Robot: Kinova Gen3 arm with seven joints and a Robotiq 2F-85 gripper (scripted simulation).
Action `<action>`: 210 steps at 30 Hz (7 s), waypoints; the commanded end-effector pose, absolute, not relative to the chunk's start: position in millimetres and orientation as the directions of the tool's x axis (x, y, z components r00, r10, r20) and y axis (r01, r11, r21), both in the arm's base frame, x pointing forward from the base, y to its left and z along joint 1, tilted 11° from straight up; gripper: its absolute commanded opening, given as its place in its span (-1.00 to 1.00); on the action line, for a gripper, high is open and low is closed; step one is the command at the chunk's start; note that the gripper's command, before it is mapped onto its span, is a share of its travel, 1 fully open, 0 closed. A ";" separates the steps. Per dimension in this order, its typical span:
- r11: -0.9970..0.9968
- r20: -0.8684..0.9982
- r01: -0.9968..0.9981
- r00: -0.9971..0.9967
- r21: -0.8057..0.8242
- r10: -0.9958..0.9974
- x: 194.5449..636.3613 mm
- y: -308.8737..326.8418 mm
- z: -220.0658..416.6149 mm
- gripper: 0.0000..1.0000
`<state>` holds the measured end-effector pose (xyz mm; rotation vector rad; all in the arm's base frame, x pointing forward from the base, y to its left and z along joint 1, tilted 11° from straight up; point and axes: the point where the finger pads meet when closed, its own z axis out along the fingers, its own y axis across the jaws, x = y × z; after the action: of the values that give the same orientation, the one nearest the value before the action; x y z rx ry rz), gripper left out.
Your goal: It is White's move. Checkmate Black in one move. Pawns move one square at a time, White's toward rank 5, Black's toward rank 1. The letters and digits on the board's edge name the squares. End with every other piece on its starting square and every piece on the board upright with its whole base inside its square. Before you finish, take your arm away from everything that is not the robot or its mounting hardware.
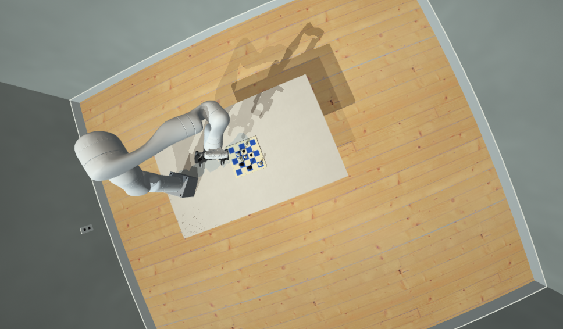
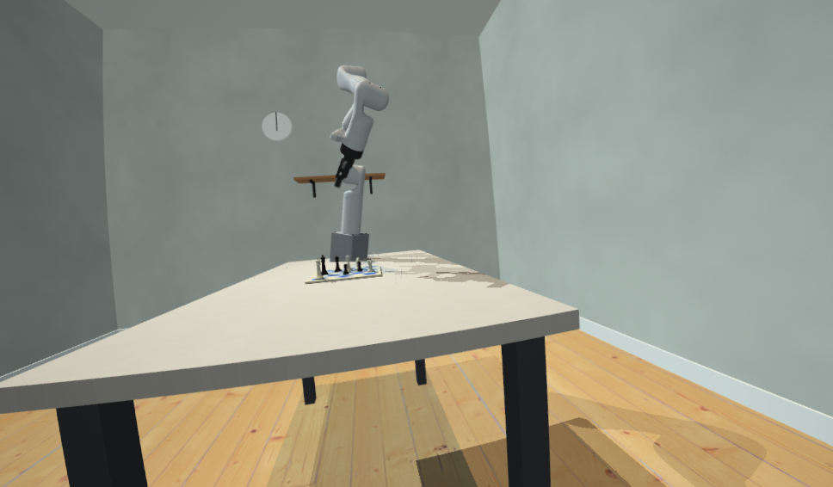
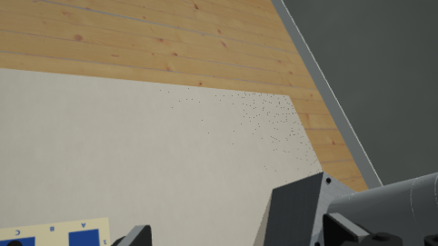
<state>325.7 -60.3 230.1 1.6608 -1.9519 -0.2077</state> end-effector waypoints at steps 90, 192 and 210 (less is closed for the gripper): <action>0.121 0.580 -0.992 -0.074 0.042 -0.811 469.6 212.8 74.2 1.00; 0.074 0.596 -0.995 -0.099 -0.067 -0.797 464.2 278.5 38.2 1.00; 0.074 0.596 -0.995 -0.099 -0.067 -0.797 462.7 276.7 50.9 1.00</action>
<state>461.5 276.6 41.8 1.7722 -1.9459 0.6569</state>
